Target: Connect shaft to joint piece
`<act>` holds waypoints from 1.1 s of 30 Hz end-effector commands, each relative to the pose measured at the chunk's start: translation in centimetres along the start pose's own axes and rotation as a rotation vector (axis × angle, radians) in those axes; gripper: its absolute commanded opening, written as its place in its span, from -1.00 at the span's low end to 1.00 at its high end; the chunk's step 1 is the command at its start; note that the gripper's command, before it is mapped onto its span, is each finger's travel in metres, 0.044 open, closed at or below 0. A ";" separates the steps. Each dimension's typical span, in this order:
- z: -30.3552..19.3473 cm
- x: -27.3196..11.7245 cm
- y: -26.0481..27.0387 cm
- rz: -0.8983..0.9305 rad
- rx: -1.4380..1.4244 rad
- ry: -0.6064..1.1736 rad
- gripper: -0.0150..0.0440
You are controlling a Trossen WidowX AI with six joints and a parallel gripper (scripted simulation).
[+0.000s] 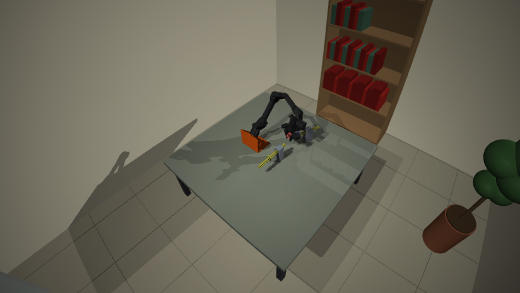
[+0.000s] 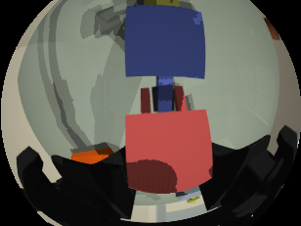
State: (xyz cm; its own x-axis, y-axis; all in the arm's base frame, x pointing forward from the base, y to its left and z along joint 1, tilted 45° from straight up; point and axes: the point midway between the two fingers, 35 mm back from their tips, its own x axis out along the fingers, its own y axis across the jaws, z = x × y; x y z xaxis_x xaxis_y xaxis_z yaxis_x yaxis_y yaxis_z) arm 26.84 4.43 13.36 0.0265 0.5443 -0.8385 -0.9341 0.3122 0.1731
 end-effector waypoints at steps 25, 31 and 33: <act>-0.4 0.8 -0.3 -0.004 -0.053 -0.160 -0.49; -0.5 1.2 -0.4 -0.005 -0.091 -0.267 -0.49; -0.5 1.4 -0.5 -0.004 -0.104 -0.302 -0.49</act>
State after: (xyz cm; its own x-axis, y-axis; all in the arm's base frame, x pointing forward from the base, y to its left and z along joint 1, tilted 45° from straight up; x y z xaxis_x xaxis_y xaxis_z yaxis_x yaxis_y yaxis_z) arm 27.10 4.55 12.10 0.1108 0.7225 -0.6825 -0.9606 0.2539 0.1128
